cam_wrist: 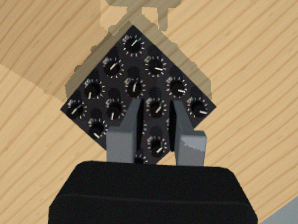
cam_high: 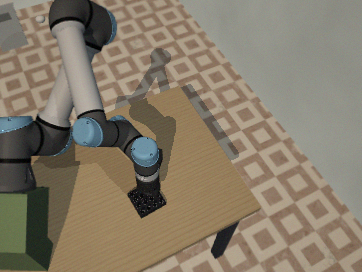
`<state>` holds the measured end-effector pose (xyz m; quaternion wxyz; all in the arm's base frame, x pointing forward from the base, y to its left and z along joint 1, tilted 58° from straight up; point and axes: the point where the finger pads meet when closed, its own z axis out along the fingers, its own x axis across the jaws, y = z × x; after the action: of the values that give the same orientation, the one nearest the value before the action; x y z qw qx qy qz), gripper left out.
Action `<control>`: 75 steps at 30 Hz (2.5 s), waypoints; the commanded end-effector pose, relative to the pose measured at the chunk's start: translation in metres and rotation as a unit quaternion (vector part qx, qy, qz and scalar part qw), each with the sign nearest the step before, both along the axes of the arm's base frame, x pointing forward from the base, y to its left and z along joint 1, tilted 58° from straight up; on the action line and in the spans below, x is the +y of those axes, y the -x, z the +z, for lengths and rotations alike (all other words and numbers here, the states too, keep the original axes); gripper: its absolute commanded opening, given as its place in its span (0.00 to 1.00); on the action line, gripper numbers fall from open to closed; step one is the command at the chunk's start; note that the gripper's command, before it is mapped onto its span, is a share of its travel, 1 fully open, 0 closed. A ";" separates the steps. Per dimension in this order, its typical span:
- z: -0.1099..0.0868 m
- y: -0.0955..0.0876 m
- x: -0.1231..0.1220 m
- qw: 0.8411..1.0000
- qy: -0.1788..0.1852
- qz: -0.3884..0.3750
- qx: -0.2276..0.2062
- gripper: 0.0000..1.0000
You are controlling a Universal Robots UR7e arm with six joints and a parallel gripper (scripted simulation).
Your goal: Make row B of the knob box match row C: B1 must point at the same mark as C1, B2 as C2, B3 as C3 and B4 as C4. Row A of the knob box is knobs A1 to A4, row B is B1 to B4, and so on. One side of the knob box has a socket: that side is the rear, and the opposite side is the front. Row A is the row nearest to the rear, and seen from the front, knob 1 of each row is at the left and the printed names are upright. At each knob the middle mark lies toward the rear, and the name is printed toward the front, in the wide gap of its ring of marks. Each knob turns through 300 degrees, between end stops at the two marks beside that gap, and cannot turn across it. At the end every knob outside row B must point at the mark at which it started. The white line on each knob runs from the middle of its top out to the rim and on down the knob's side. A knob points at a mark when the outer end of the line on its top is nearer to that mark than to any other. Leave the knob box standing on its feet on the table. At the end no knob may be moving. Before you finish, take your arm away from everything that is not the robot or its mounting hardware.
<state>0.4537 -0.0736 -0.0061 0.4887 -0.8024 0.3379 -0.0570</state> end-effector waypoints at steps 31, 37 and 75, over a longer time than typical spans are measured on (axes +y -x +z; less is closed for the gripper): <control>-0.002 0.008 -0.009 0.909 -0.172 -0.218 0.311 0.46; -0.003 0.009 -0.010 0.895 -0.184 -0.233 0.332 0.46; -0.003 0.009 -0.010 0.892 -0.187 -0.236 0.337 0.46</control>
<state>0.4442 -0.0831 -0.0090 0.4587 -0.5639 0.6659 0.1679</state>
